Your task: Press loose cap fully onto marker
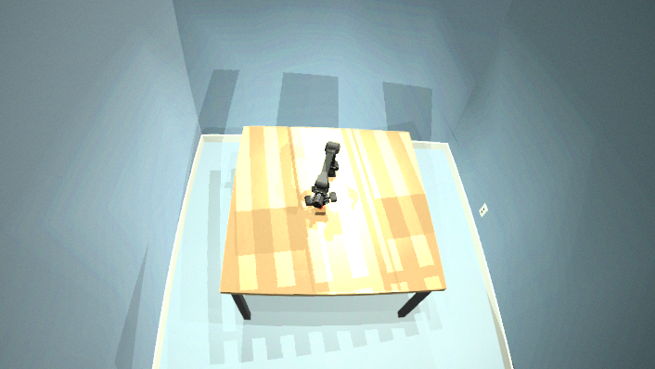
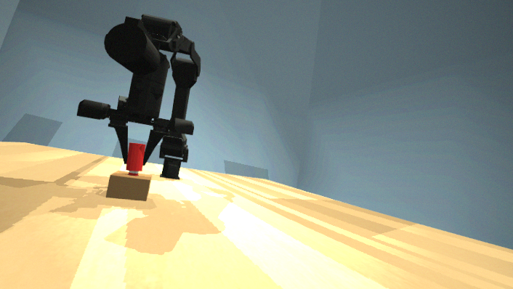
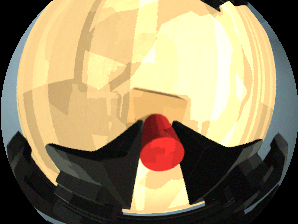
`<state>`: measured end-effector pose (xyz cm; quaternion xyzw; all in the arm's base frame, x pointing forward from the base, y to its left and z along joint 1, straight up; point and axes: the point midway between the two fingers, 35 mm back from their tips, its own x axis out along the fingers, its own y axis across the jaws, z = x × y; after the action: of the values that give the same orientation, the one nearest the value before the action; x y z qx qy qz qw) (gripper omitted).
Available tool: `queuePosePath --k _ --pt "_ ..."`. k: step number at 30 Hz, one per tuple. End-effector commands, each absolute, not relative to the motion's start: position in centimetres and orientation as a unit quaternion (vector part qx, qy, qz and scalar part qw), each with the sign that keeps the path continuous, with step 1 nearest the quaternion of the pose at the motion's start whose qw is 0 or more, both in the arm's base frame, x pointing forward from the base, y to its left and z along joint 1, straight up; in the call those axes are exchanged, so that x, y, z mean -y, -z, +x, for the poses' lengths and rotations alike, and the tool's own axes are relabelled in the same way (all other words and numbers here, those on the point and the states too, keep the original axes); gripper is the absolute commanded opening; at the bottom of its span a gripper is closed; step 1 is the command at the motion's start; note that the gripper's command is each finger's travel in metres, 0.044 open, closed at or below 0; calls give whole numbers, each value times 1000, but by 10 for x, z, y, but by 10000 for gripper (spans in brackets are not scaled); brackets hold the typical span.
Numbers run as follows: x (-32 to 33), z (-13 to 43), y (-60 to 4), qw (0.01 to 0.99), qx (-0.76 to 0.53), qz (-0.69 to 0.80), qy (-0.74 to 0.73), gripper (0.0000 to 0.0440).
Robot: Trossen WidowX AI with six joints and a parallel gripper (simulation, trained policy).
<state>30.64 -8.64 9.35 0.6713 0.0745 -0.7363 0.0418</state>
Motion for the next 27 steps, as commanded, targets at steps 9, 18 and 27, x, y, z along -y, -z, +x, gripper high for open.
queuePosePath --k 9,18,27 --pt "95 299 -77 47 -67 652 754 110" --pt "95 299 -77 49 -68 652 753 121" --pt "96 299 -77 51 -68 653 753 132"
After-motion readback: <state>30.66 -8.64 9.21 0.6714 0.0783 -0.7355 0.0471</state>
